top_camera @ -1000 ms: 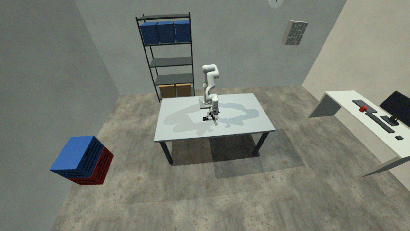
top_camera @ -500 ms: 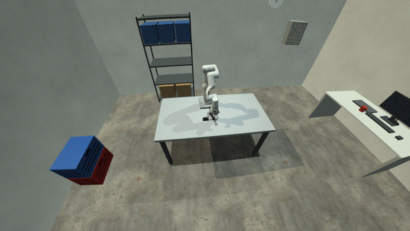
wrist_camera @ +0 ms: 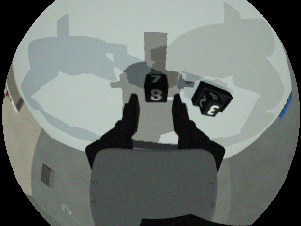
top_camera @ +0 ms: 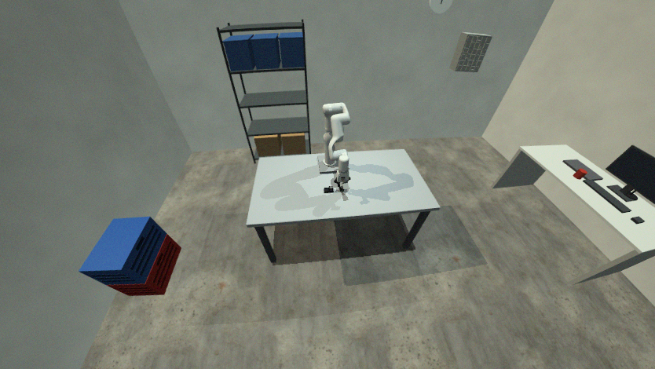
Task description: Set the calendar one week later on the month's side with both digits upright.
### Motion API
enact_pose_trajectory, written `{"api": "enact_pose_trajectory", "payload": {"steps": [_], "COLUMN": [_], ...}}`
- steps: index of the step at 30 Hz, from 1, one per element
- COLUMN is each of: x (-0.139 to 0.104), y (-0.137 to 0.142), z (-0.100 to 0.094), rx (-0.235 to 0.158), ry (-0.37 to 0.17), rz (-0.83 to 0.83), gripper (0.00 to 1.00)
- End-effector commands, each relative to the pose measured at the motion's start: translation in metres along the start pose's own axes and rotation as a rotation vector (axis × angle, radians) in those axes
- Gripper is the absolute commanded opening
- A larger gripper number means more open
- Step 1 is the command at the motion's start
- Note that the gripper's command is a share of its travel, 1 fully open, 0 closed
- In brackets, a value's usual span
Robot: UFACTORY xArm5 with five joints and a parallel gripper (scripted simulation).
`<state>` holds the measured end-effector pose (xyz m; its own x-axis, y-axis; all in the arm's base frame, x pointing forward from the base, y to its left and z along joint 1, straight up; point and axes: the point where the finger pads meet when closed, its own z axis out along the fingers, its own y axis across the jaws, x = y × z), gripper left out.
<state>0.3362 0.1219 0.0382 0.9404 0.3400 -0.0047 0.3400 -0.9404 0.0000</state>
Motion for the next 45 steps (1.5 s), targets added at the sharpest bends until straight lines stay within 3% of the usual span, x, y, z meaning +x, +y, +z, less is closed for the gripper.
{"api": "enact_pose_trajectory", "payload": {"steps": [1, 10, 19, 24, 31, 35, 39, 45], "x": [0.002, 0.001, 0.001, 0.000, -0.001, -0.003, -0.003, -0.006], "y": [0.000, 0.000, 0.000, 0.000, 0.000, 0.002, 0.002, 0.002], "z": [-0.009, -0.038, -0.043, -0.045, -0.045, -0.043, -0.043, -0.042], "rx": [0.000, 0.000, 0.000, 0.000, 0.000, -0.001, -0.001, -0.001], "ry": [0.004, 0.004, 0.006, 0.111, 0.150, 0.239, 0.258, 0.366], "rz": [0.000, 0.000, 0.000, 0.000, 0.001, 0.006, 0.006, 0.006], "gripper": [0.49, 0.49, 0.49, 0.49, 0.49, 0.49, 0.49, 0.49]}}
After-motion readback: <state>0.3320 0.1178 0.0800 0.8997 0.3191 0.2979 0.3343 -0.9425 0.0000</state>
